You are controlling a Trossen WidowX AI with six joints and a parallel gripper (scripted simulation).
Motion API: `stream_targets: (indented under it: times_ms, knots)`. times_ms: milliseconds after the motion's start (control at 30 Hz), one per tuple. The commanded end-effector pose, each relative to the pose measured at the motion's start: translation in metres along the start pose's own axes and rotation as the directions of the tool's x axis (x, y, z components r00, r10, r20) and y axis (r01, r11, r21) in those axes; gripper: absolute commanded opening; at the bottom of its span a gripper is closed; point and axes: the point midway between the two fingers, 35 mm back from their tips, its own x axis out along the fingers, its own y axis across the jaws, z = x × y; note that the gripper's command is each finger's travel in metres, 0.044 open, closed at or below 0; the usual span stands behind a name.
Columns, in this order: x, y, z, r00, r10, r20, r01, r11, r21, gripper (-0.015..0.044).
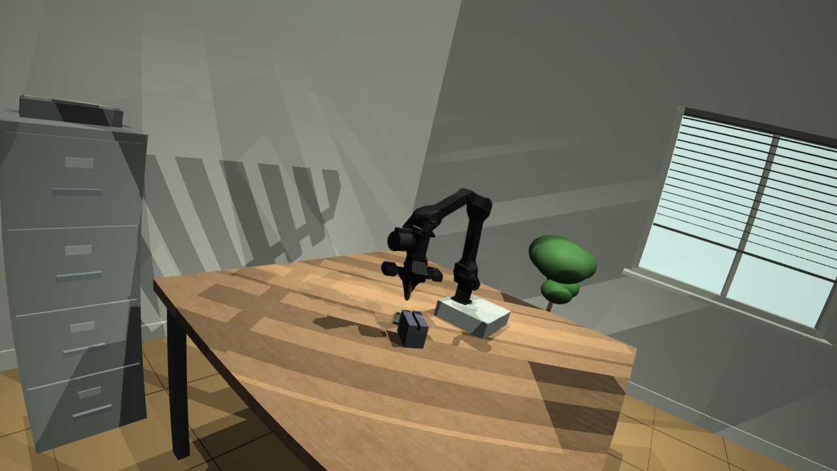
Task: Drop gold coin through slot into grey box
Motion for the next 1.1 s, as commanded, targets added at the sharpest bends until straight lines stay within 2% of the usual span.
stream_targets:
  times_ms: [0, 1067]
  knots:
    - [0.000, 0.000, 0.009, 1.000, -0.005, -0.004, 0.005, 1.000, -0.006, 0.0000]
    - [0.000, 0.014, 0.081, 1.000, 0.001, 0.003, -0.001, 1.000, 0.010, 0.0005]
